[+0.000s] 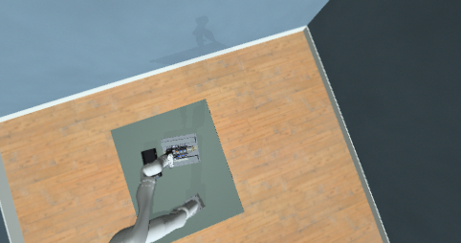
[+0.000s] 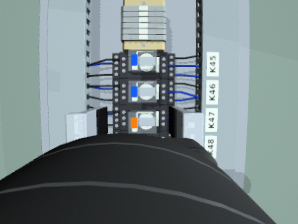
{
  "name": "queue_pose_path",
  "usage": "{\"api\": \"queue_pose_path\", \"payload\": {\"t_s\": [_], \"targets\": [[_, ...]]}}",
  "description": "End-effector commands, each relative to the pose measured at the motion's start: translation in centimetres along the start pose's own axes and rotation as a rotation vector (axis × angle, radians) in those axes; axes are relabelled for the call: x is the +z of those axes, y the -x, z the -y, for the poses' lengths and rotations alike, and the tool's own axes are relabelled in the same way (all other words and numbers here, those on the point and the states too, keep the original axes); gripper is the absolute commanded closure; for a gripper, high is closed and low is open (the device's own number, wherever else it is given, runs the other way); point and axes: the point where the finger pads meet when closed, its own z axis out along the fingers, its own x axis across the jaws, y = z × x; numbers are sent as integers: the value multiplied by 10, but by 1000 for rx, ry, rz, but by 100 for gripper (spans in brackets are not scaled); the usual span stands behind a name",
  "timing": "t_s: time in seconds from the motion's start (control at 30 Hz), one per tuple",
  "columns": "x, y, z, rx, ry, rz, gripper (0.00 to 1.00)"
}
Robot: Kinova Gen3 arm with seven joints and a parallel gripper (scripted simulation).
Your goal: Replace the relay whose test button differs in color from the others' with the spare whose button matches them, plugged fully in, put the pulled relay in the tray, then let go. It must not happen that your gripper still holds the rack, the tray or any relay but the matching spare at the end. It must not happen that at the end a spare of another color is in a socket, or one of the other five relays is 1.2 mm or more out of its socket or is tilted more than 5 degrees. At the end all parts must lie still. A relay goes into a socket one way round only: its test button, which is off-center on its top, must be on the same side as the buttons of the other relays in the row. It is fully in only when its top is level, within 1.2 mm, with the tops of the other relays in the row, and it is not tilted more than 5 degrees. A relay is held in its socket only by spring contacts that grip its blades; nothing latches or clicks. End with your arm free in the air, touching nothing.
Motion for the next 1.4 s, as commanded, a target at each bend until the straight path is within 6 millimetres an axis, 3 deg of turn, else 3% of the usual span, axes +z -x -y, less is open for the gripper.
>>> {"api": "queue_pose_path", "payload": {"t_s": [0.0,1.37], "targets": [[6,-3,6,8,-2,-11,0],[-5,-3,-4,9,-2,-12,0]]}}
